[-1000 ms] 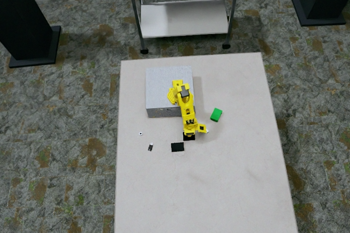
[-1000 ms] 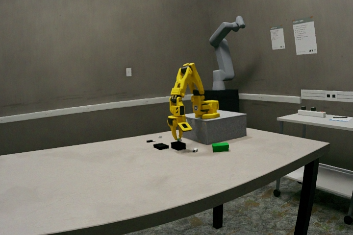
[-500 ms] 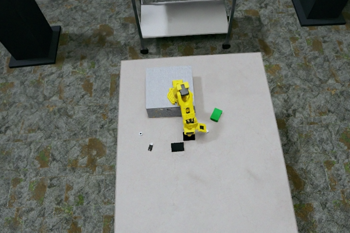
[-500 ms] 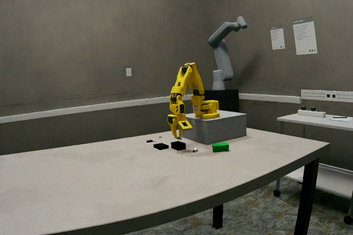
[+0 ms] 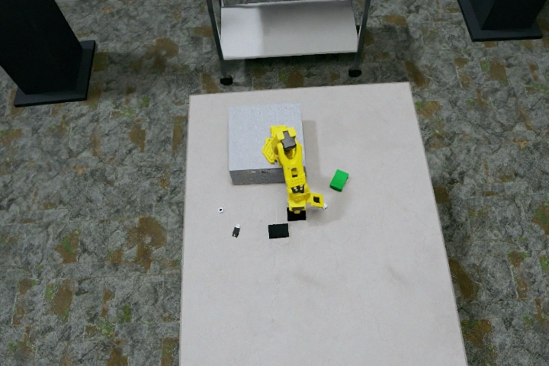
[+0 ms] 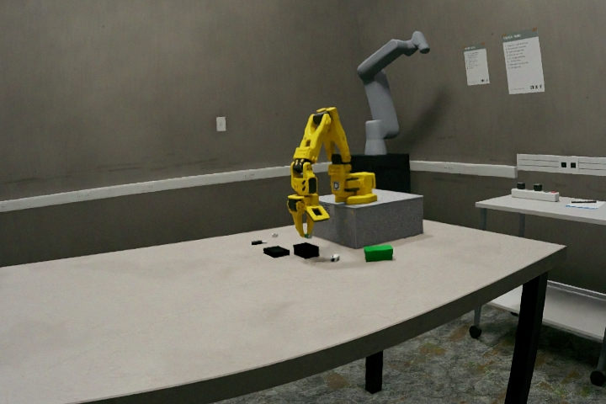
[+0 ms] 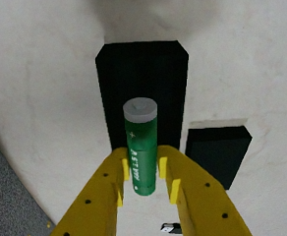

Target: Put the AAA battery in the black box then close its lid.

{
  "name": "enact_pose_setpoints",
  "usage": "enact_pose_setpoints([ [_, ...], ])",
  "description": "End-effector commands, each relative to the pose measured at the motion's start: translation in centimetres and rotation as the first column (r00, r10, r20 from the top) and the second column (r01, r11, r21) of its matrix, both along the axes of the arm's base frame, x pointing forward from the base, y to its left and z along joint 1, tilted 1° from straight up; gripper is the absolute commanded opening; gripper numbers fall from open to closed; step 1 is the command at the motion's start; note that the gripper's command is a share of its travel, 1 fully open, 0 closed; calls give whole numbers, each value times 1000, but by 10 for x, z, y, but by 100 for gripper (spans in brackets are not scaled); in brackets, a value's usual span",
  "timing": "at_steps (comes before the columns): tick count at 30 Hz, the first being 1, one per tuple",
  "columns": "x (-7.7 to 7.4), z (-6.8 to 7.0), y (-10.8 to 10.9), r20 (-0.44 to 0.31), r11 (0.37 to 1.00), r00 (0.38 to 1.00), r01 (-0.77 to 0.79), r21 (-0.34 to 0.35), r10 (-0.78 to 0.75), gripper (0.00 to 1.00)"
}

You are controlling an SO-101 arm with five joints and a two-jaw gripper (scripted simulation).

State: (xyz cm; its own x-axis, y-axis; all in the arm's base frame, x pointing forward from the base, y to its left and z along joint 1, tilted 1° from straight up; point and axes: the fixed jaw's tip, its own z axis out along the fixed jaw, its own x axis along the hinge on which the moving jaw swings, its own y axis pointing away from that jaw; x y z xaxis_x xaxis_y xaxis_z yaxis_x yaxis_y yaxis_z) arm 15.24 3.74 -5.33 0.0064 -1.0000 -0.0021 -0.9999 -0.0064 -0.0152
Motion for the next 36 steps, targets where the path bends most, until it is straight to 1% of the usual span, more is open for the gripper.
enact_pose_setpoints([
  [1,-2,1,-2,-6,1000,1000,1,0,-1,3],
  [20,-2,1,-2,-6,1000,1000,1,0,-1,3],
  [36,-2,-5,-2,-6,1000,1000,1,0,-1,3],
])
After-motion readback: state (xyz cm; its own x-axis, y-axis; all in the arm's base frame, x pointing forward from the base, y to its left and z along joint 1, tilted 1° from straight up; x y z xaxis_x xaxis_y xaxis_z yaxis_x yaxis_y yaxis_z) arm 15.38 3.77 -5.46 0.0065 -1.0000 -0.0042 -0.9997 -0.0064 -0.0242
